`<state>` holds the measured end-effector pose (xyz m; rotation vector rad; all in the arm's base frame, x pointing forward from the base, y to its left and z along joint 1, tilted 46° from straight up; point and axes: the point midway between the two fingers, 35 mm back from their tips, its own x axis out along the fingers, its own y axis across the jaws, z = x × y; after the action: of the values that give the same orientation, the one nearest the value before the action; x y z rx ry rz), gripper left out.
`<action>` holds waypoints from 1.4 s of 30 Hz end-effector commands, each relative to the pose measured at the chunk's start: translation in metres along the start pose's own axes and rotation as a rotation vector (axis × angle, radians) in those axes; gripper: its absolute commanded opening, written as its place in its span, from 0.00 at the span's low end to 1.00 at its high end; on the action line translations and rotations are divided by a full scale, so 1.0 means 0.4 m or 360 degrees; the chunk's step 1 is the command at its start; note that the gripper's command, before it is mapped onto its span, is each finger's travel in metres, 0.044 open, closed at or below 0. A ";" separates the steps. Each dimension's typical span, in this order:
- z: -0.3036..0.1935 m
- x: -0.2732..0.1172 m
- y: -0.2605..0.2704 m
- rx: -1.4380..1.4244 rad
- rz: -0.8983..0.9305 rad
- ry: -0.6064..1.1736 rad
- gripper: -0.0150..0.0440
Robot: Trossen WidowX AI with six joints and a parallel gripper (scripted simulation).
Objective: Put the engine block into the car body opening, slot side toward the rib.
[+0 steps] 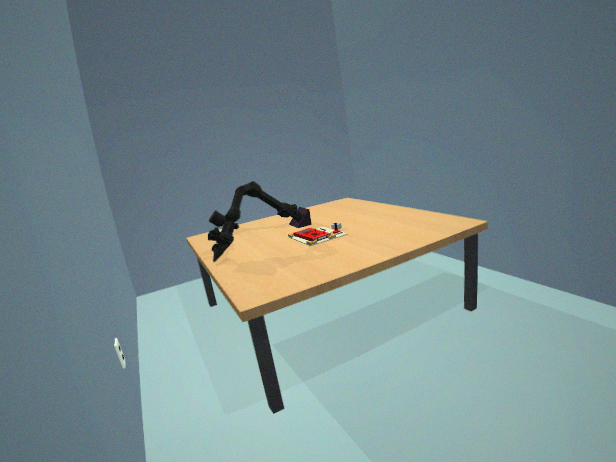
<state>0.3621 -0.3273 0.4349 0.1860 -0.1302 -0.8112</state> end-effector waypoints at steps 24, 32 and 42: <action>-0.534 -0.148 0.447 -0.0254 0.0457 0.0910 1.00; -0.707 -0.266 0.535 -0.0484 0.0533 0.1206 1.00; -0.889 -0.450 0.600 -0.0851 0.0622 0.1517 1.00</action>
<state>0.4856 -0.0185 0.1568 0.0795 0.8240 -0.3057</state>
